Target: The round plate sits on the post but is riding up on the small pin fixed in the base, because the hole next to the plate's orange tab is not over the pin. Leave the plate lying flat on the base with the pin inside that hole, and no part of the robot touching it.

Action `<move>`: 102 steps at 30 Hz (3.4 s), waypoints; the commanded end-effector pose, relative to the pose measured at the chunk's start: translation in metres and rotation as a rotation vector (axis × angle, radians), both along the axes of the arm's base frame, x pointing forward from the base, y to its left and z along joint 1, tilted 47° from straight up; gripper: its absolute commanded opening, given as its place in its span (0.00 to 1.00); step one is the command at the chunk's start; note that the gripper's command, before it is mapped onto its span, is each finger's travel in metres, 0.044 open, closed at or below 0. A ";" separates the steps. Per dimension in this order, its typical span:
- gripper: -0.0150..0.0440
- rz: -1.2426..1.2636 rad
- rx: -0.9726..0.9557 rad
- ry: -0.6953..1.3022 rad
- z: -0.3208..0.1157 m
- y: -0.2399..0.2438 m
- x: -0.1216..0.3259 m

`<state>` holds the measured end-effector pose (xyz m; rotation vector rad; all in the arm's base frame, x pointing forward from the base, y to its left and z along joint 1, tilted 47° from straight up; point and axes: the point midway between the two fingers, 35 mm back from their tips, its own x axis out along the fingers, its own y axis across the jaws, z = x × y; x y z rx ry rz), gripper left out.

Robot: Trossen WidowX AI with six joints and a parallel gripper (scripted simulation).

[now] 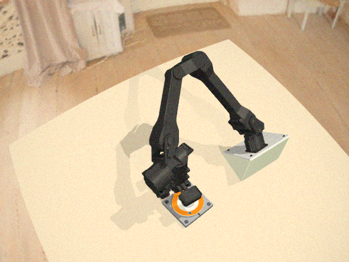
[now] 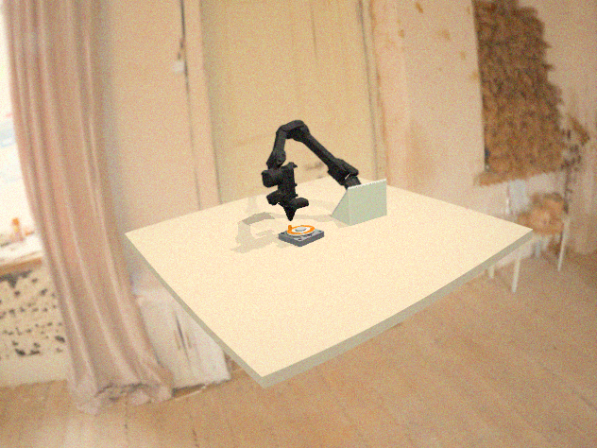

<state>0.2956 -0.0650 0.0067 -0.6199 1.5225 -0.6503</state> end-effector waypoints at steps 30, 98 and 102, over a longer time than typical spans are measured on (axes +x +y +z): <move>0.25 0.001 -0.008 0.011 -0.022 -0.009 0.021; 0.25 0.001 -0.005 0.010 -0.071 0.039 0.031; 0.25 0.001 -0.005 0.010 -0.073 0.042 0.028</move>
